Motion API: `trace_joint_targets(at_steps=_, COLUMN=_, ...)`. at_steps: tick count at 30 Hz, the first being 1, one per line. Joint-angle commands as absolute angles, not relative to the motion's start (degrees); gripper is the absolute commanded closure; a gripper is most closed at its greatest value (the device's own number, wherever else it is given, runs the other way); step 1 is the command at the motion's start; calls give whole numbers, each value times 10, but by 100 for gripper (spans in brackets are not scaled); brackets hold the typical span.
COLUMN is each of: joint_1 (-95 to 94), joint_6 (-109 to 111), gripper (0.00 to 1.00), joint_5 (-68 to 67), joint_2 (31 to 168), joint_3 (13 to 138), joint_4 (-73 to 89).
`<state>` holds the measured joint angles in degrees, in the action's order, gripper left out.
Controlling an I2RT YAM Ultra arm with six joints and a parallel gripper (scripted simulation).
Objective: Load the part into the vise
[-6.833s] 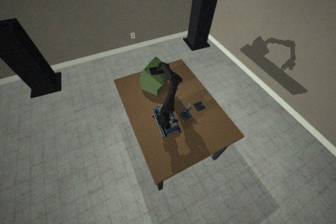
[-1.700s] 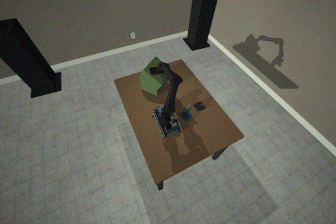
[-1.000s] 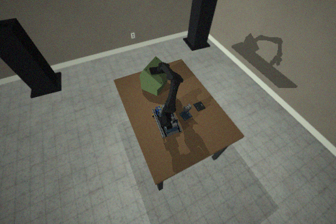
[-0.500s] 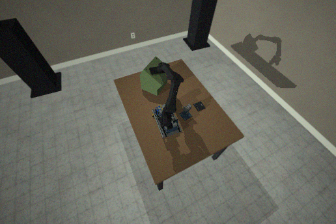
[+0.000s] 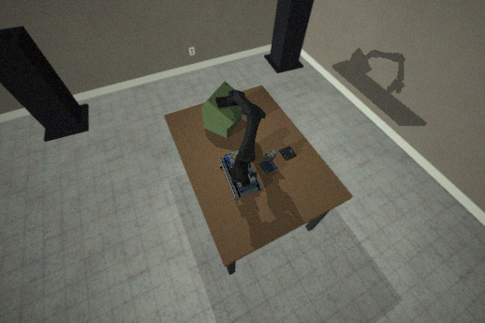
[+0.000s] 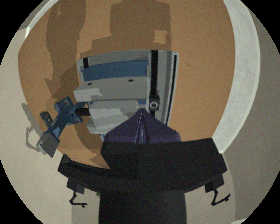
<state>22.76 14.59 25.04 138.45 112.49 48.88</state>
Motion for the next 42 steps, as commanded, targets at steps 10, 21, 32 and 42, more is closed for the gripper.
trace_joint_targets(at_steps=10, joint_1=229, joint_6=139, gripper=100, joint_5=252, joint_2=1354, joint_3=1110, joint_4=476)
trace_joint_targets(at_steps=21, joint_1=227, joint_6=137, gripper=100, joint_5=253, joint_2=1352, joint_3=1105, joint_4=475)
trace_joint_targets(at_steps=32, joint_1=224, joint_6=135, gripper=100, joint_5=253, joint_2=1351, joint_3=1103, joint_4=473)
trace_joint_targets(at_steps=42, joint_1=225, joint_6=134, gripper=100, joint_5=252, joint_2=1349, joint_3=1101, joint_4=473)
